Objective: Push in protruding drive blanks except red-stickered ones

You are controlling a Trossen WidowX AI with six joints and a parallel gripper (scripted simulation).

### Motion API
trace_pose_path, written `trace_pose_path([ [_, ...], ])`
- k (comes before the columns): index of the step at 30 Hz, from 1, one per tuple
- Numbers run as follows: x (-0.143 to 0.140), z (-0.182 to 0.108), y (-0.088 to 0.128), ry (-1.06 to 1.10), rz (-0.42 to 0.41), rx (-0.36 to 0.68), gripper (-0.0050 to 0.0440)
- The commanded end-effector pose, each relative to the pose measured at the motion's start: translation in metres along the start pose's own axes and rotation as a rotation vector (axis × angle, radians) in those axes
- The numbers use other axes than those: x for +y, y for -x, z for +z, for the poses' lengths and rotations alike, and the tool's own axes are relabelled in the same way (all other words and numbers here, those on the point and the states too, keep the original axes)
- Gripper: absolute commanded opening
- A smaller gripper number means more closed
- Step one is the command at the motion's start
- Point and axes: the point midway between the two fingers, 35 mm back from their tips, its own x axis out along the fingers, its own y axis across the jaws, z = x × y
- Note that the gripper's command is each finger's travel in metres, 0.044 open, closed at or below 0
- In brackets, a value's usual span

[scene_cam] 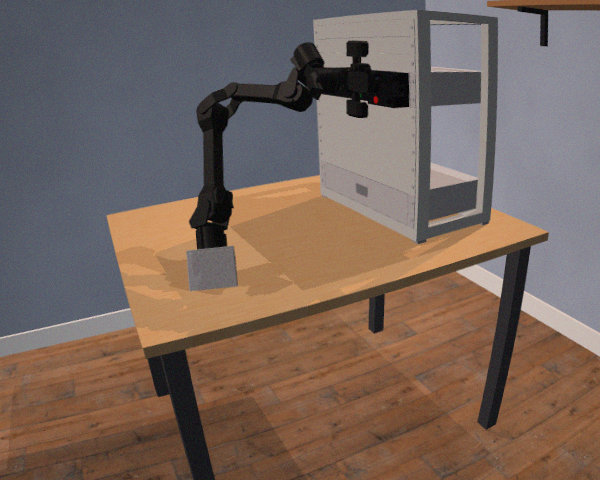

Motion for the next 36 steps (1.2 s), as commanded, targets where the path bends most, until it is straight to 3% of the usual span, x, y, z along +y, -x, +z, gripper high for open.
trace_pose_path([
  [1, 0.0092, -0.0062, -0.0047, 0.025, 0.024, 0.004, 0.0000],
  [36, 0.0104, -0.0064, -0.0096, 0.025, 0.024, 0.004, 0.0000],
])
